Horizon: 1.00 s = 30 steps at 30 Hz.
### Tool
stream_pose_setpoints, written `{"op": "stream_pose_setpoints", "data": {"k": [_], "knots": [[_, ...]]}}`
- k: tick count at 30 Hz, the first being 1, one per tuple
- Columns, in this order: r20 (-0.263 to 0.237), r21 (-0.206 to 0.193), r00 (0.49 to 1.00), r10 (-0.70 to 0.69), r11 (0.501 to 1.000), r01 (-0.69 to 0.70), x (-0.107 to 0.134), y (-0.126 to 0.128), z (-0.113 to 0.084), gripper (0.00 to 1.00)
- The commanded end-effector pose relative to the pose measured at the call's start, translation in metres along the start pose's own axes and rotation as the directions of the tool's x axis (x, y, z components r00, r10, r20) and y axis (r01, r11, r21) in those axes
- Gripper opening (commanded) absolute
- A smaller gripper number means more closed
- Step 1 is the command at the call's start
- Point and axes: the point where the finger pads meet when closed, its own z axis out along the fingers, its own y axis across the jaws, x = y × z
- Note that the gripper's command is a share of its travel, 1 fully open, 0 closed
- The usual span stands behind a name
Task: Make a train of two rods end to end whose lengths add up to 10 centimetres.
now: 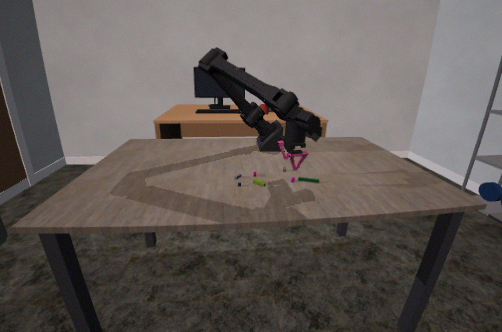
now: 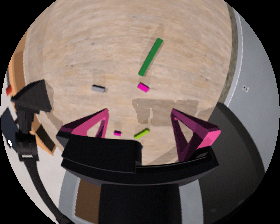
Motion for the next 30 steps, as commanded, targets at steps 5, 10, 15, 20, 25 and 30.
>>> {"op": "stream_pose_setpoints", "data": {"k": [5,10,15,20,25,30], "knots": [[0.018,0.047,0.995,0.096,0.994,-0.097,0.01,-0.024,-0.02,1.0],[0.021,0.052,0.986,0.167,0.984,-0.168,0.009,-0.025,-0.023,1.0],[0.023,0.04,0.966,0.258,0.965,-0.259,0.016,-0.025,-0.019,1.0],[0.024,0.043,0.967,0.252,0.966,-0.253,0.013,-0.025,-0.021,1.0],[0.026,0.034,0.94,0.341,0.939,-0.342,0.018,-0.026,-0.018,1.0],[0.028,0.047,0.945,0.325,0.944,-0.326,0.011,-0.026,-0.023,1.0]]}}
